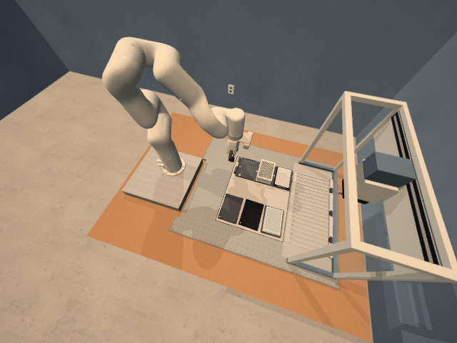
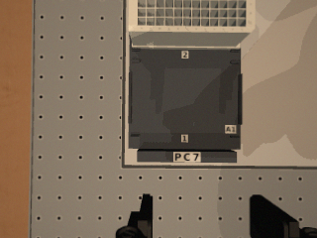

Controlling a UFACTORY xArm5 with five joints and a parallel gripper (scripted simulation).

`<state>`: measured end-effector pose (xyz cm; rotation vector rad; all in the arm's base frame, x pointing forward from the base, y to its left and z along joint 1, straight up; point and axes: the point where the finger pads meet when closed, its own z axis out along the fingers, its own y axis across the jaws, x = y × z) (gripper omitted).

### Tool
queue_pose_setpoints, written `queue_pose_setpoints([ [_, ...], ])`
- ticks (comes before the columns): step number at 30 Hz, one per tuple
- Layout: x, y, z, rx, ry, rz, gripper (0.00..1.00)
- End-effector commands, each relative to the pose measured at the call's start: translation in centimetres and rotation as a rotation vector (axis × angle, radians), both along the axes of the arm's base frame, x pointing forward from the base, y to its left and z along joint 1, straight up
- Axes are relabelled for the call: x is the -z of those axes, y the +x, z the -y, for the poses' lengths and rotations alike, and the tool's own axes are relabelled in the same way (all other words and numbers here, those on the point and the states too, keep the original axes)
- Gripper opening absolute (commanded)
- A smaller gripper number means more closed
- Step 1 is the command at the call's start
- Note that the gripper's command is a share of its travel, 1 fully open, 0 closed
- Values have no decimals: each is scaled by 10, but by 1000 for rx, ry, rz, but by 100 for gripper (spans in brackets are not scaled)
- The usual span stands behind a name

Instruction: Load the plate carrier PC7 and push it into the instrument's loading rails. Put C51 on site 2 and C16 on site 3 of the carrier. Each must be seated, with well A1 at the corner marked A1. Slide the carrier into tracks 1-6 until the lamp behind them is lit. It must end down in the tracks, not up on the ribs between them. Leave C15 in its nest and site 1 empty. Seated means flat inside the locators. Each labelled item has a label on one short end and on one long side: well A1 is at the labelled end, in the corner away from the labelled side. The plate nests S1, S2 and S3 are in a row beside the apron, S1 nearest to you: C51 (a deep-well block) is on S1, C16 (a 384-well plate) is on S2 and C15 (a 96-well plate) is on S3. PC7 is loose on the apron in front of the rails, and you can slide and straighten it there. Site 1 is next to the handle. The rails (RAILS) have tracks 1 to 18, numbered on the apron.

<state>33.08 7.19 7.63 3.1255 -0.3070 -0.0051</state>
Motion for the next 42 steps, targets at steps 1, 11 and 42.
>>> queue_pose_setpoints([
  [1, 6, 1, 0, 0, 1, 3, 81],
  [11, 23, 1, 0, 0, 1, 3, 81],
  [42, 68, 1, 0, 0, 1, 3, 81],
])
